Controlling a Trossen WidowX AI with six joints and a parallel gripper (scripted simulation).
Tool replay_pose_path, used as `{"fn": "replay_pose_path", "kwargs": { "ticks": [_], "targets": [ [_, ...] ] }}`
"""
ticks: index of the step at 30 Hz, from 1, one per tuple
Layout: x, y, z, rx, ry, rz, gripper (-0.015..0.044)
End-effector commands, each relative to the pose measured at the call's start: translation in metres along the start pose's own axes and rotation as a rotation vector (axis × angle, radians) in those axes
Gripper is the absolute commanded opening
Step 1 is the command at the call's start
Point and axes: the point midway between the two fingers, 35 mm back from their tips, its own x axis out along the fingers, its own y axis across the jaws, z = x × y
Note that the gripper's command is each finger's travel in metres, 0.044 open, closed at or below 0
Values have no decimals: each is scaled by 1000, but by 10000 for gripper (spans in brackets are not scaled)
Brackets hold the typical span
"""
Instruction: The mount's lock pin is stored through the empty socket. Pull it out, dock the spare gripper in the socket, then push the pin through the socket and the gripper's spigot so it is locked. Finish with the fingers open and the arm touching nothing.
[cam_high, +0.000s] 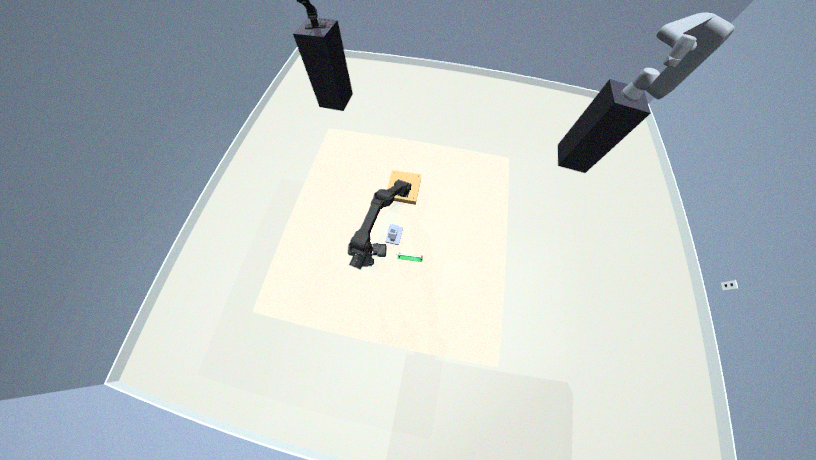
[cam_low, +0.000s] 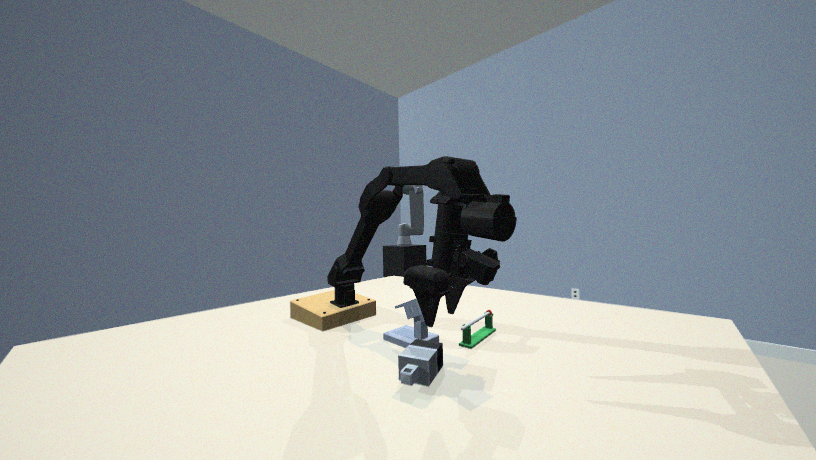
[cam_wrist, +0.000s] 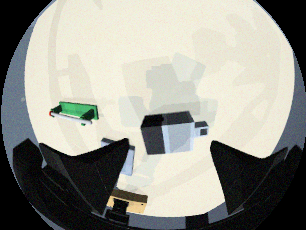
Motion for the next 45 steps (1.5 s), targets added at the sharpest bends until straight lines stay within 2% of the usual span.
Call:
{"fn": "replay_pose_path", "kwargs": {
  "ticks": [1,9,16,36,40,45],
  "targets": [
    [-2,-1,-2,121,-20,-48,440],
    [-13,-3,-21,832,-249,-237,440],
    [-18,-3,-47,1399,-540,-261,440],
    [-17,0,-46,1415,-545,-260,440],
    [-2,0,-43,1415,-545,-260,440],
    [33,1,-38,1415,-545,-260,440]
  ]
}}
